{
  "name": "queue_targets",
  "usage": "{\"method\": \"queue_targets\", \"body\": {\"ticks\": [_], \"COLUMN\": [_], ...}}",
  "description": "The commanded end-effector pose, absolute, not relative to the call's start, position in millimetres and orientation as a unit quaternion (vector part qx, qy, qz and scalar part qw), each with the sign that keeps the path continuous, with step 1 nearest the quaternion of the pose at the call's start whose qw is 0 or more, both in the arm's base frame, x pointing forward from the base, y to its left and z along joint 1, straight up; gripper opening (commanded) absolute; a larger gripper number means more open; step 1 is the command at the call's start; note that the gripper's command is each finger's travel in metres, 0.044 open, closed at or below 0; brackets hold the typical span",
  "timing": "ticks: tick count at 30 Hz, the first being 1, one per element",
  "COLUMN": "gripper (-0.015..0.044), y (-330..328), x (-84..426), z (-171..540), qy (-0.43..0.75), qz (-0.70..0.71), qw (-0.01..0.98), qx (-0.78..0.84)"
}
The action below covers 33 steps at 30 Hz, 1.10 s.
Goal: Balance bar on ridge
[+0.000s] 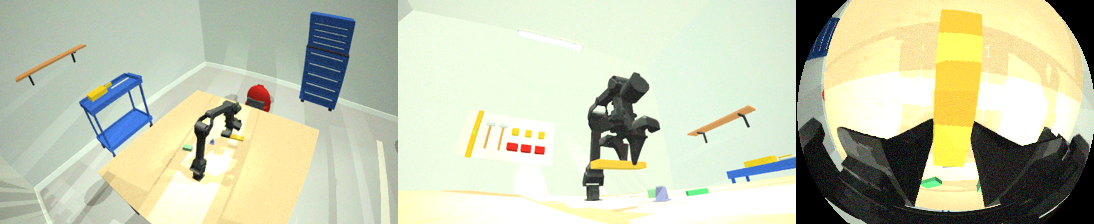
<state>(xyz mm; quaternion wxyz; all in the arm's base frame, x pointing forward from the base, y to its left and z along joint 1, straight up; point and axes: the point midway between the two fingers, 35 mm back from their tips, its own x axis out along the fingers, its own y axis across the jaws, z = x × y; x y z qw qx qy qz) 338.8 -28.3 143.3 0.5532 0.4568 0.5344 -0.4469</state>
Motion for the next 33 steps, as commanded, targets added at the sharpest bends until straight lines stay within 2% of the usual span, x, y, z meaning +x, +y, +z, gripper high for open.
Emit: {"method": "queue_targets", "body": {"ticks": [1,33], "gripper": [0.0000,0.0000], "y": [-13.6,106.7], "x": [338.3,308.1], "z": [143.5,144.3], "qy": [0.539,0.573], "qz": [-0.442,-0.398], "qw": [0.555,0.584], "qx": [0.454,0.414]}}
